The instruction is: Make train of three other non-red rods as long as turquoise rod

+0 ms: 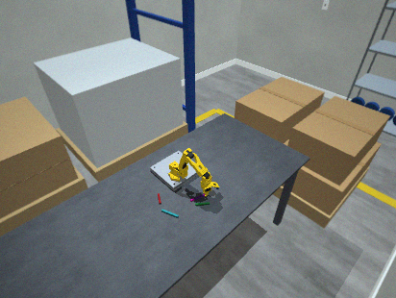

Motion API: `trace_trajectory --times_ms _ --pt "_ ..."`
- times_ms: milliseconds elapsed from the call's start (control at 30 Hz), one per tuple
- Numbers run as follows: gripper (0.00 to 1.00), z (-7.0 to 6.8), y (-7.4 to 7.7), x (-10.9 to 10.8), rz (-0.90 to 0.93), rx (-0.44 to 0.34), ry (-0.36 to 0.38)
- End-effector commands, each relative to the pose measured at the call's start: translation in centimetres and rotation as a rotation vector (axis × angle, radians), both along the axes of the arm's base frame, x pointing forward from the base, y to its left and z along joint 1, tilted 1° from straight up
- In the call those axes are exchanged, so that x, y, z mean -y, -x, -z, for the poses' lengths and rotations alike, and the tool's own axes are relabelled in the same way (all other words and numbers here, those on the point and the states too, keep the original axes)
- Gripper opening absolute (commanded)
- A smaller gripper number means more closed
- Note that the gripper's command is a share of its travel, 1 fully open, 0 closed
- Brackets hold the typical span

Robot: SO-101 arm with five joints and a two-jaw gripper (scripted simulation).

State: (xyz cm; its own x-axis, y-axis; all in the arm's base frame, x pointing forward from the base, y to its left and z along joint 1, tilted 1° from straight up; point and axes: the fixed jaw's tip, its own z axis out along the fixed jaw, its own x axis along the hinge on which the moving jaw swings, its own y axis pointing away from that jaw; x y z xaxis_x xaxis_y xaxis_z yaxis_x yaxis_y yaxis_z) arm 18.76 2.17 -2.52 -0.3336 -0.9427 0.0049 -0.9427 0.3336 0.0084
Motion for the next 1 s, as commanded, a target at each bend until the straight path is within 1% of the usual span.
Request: trace_trajectory --times_ms 0,967 --pt "0.0 -0.09 0.08 0.15 -0.004 0.0 -0.001" --pt "0.0 -0.28 -0.18 0.08 -0.011 0.01 -0.002"
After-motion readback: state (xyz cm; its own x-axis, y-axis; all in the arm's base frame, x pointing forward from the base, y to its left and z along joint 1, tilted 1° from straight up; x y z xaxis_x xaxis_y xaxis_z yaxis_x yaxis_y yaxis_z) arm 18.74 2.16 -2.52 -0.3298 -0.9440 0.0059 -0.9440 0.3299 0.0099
